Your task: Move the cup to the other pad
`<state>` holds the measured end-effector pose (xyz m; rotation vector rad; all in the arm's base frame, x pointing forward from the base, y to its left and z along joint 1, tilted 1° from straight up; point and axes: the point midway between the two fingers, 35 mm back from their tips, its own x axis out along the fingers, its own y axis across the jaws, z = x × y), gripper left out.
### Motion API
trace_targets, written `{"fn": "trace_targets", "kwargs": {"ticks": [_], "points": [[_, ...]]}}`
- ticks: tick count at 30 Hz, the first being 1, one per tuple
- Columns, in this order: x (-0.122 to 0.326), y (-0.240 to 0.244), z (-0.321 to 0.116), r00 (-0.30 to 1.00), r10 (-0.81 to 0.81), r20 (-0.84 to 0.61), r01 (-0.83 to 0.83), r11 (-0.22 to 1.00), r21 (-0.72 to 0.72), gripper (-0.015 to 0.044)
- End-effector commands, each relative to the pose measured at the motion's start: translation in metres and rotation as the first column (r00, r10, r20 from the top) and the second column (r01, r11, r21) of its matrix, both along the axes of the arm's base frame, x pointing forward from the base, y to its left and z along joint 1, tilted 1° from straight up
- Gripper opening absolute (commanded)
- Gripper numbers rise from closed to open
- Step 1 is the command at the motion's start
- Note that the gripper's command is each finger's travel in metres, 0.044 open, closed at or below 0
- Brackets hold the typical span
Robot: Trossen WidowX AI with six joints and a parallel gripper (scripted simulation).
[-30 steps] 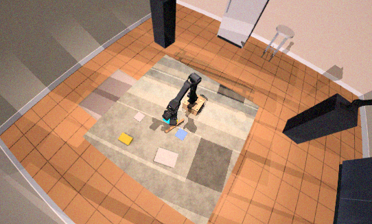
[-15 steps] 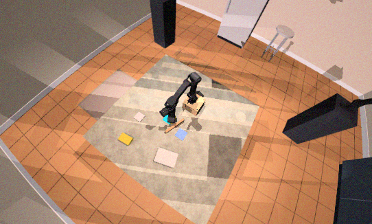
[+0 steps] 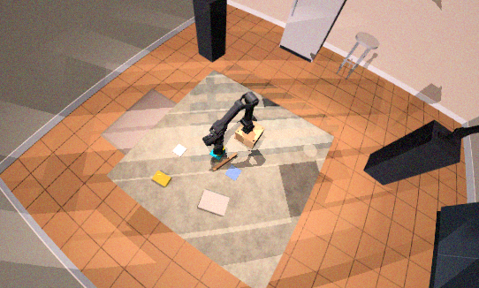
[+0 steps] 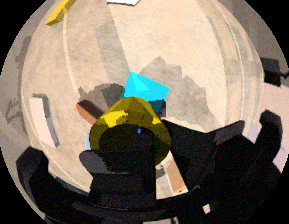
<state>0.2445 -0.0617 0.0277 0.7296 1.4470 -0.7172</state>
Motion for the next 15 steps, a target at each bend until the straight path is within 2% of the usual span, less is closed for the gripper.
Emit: {"fn": "trace_targets", "kwargs": {"ticks": [1,15], "points": [[-0.003,-0.007,0.001,1.000,0.003,-0.002,-0.003,1.000,-0.003,0.0000],[-0.007,-0.019,-0.006,1.000,0.003,-0.002,-0.003,1.000,-0.004,0.0000]]}}
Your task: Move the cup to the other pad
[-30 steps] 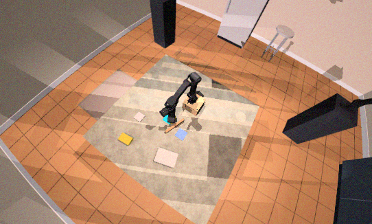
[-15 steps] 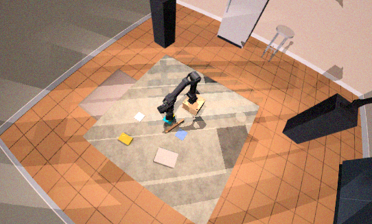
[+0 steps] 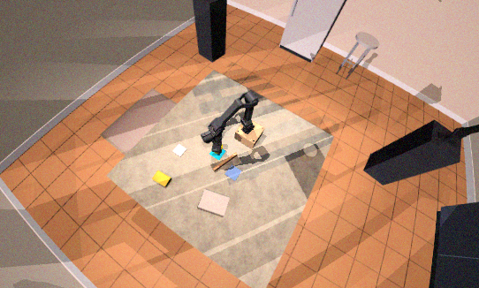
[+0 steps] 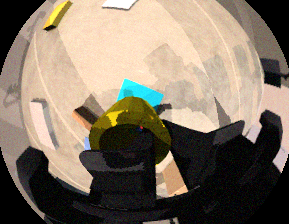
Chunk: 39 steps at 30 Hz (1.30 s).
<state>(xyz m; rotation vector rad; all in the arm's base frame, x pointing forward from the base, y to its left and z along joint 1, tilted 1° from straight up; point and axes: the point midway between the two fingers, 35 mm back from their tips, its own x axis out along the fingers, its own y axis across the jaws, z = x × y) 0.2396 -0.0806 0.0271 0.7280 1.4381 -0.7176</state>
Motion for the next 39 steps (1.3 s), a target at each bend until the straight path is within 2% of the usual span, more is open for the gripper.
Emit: {"fn": "trace_targets", "kwargs": {"ticks": [1,39], "points": [[-0.002,-0.001,-0.007,1.000,0.003,-0.009,-0.003,1.000,0.001,0.0000],[-0.004,-0.004,-0.056,1.000,0.003,-0.010,-0.003,1.000,0.001,0.0000]]}}
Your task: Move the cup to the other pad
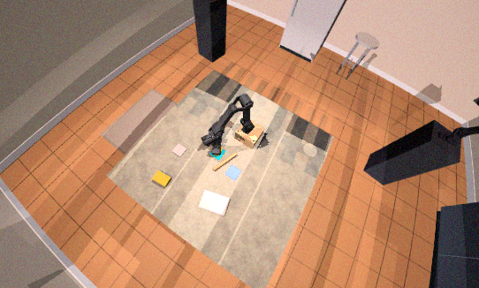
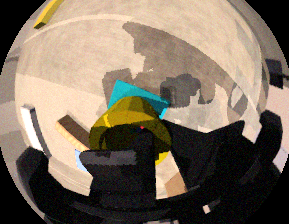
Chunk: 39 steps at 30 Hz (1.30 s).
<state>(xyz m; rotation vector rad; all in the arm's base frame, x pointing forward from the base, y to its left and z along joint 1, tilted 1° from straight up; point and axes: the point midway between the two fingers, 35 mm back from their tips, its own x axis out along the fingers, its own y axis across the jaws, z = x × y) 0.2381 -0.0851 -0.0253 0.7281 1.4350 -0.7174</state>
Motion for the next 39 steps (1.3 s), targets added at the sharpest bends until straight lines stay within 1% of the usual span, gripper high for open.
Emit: {"fn": "trace_targets", "kwargs": {"ticks": [1,13,18,19,27,39], "points": [[-0.003,0.000,-0.004,1.000,0.004,-0.013,-0.004,1.000,0.002,0.0000],[0.000,0.000,0.000,1.000,0.000,-0.001,0.000,1.000,0.000,0.0000],[0.000,0.000,0.000,1.000,0.000,-0.001,0.000,1.000,0.000,0.0131],[0.000,0.000,0.000,1.000,0.000,-0.001,0.000,1.000,0.000,0.0147],[0.000,0.000,0.002,1.000,0.000,-0.001,0.000,1.000,0.000,0.0147],[0.001,0.000,0.021,1.000,0.002,-0.005,-0.002,1.000,0.001,0.0147]]}}
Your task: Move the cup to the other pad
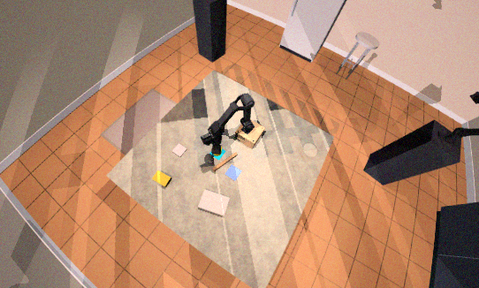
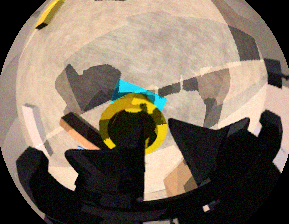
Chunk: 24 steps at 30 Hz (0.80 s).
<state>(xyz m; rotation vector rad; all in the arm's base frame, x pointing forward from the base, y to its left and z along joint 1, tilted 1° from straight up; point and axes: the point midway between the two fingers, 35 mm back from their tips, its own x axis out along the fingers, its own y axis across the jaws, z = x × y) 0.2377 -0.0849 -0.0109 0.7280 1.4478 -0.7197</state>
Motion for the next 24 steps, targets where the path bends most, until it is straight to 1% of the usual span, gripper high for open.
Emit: {"fn": "trace_targets", "kwargs": {"ticks": [1,21,24], "points": [[0.001,-0.001,0.008,1.000,0.001,0.006,-0.001,1.000,-0.003,0.0147],[0.000,0.001,0.036,1.000,0.003,0.000,-0.003,1.000,-0.003,0.0147],[0.000,0.001,0.032,1.000,0.003,-0.005,-0.003,1.000,0.002,0.0225]]}}
